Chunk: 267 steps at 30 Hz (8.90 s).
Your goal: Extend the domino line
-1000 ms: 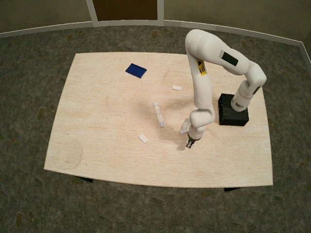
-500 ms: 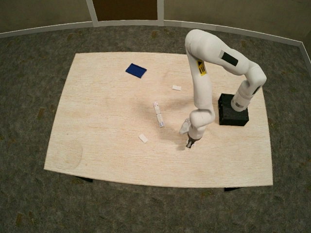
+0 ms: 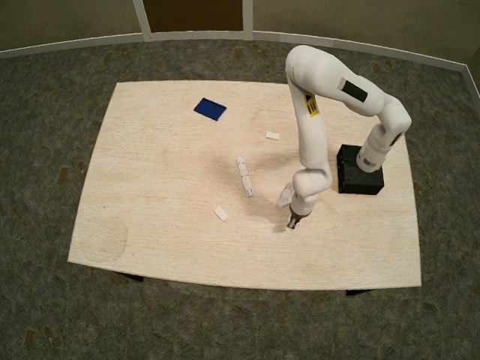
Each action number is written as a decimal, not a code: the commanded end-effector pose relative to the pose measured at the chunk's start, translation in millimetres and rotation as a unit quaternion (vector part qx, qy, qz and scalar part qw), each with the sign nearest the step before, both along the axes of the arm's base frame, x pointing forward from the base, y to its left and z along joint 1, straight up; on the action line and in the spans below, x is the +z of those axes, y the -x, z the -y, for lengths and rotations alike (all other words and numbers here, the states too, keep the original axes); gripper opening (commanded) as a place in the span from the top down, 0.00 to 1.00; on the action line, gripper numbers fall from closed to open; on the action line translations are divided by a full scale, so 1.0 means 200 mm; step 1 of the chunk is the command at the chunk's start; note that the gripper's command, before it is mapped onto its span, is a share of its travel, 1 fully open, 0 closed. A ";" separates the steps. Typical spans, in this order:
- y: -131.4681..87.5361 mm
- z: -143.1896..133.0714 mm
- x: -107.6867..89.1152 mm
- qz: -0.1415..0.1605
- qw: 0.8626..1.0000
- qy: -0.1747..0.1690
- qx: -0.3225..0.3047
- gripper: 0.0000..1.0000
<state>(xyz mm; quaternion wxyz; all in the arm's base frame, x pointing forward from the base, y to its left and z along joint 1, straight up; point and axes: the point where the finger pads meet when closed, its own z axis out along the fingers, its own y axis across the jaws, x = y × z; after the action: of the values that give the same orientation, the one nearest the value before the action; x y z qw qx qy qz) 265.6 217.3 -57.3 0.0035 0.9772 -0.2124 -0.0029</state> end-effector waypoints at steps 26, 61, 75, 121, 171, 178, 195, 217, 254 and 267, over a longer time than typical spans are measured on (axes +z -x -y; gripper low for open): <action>0.00 0.00 0.00 0.001 1.000 0.000 0.000 0.52; 0.00 0.00 0.00 0.001 1.000 0.000 0.000 0.52; 0.00 0.00 -0.03 0.001 1.000 0.000 0.000 0.52; 0.00 0.00 -0.08 0.001 1.000 0.000 0.000 0.70; -0.01 0.00 0.22 0.001 1.000 0.000 0.000 0.70; -0.01 0.00 0.36 0.001 1.000 0.000 0.000 0.70; -0.01 -0.01 0.47 0.001 1.000 0.000 0.000 0.70; -0.88 0.78 0.47 0.004 0.946 0.003 -0.324 0.70; -1.15 1.33 0.20 0.003 0.922 0.002 -0.388 0.70; -1.15 1.33 -0.07 0.003 0.922 0.002 -0.388 0.70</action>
<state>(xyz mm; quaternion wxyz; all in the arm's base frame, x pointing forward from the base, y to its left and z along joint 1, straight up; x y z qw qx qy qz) 494.4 -49.3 -66.5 0.0042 0.8184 -0.5746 -0.0020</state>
